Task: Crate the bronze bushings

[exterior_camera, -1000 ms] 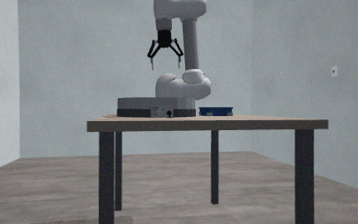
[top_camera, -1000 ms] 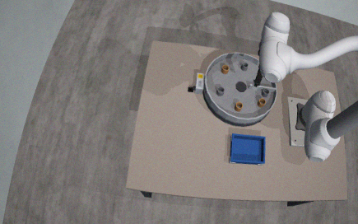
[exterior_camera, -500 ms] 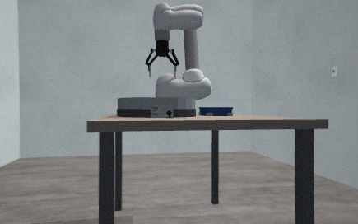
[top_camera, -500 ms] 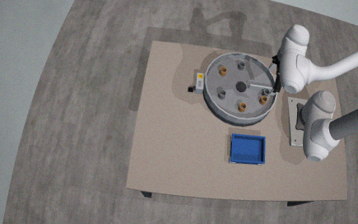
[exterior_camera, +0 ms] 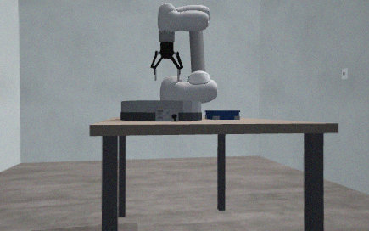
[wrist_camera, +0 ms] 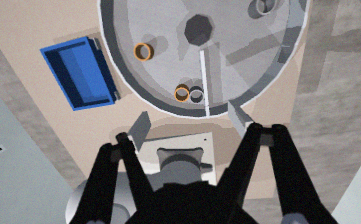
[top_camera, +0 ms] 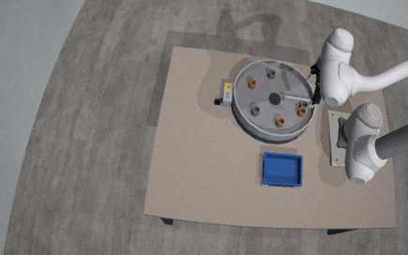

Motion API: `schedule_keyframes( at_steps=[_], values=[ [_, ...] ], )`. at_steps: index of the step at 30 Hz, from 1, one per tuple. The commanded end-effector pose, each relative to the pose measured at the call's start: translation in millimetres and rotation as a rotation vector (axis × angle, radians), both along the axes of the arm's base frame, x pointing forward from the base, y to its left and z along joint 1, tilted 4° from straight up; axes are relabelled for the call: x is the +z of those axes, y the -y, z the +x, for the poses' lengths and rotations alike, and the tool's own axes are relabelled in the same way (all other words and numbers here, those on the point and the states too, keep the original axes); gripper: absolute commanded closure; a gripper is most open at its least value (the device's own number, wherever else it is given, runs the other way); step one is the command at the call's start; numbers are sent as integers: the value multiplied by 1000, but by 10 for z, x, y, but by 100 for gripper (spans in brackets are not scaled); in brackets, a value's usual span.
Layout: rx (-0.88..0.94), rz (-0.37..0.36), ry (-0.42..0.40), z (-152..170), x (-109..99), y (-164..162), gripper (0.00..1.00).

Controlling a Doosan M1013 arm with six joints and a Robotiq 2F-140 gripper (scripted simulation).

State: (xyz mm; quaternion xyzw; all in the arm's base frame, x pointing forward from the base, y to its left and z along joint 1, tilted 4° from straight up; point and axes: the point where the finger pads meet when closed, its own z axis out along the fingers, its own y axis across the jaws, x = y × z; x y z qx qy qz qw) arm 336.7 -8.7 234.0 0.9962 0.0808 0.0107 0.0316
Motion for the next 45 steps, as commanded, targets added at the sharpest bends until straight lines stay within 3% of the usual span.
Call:
schedule_keyframes(
  at_steps=[1,45],
  values=[
    [8,-8,1,-32,-26,30,93],
    [8,-8,1,-32,-26,30,90]
  ],
)
